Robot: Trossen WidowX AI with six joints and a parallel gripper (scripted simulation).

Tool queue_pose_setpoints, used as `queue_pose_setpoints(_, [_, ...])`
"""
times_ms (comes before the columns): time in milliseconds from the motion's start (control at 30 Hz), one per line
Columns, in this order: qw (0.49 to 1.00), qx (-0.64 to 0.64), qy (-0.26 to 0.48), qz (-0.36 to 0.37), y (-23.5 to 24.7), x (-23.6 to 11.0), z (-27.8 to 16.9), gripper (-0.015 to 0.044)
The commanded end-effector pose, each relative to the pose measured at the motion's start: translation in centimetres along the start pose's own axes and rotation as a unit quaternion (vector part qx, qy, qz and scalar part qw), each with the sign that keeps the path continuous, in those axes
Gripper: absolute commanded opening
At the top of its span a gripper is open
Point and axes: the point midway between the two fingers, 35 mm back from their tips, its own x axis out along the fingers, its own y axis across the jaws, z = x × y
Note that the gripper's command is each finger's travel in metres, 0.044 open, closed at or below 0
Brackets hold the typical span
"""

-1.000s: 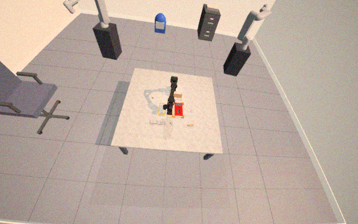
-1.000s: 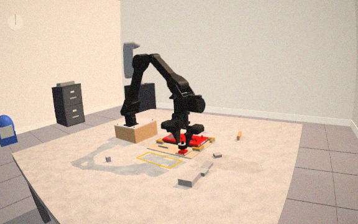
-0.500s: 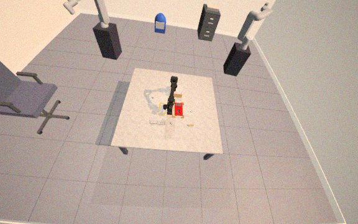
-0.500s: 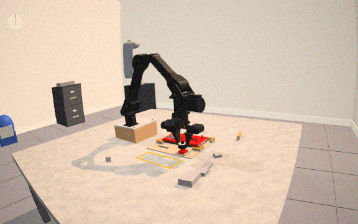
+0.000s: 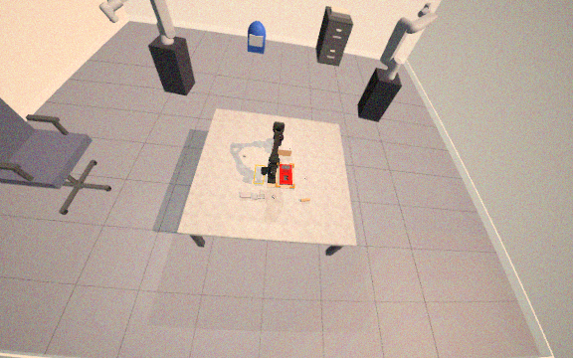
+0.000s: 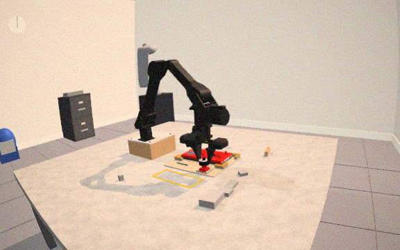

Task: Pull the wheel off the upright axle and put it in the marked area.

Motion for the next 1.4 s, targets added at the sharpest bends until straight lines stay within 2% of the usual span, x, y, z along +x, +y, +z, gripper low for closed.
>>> queue_pose_setpoints(0, [1.000,0.000,0.000,0.002,0.0,-0.5,0.0,0.0000])
queue_pose_setpoints(1367, [1.000,0.000,-0.001,0.003,0.0,-1.9,0.0,0.0000])
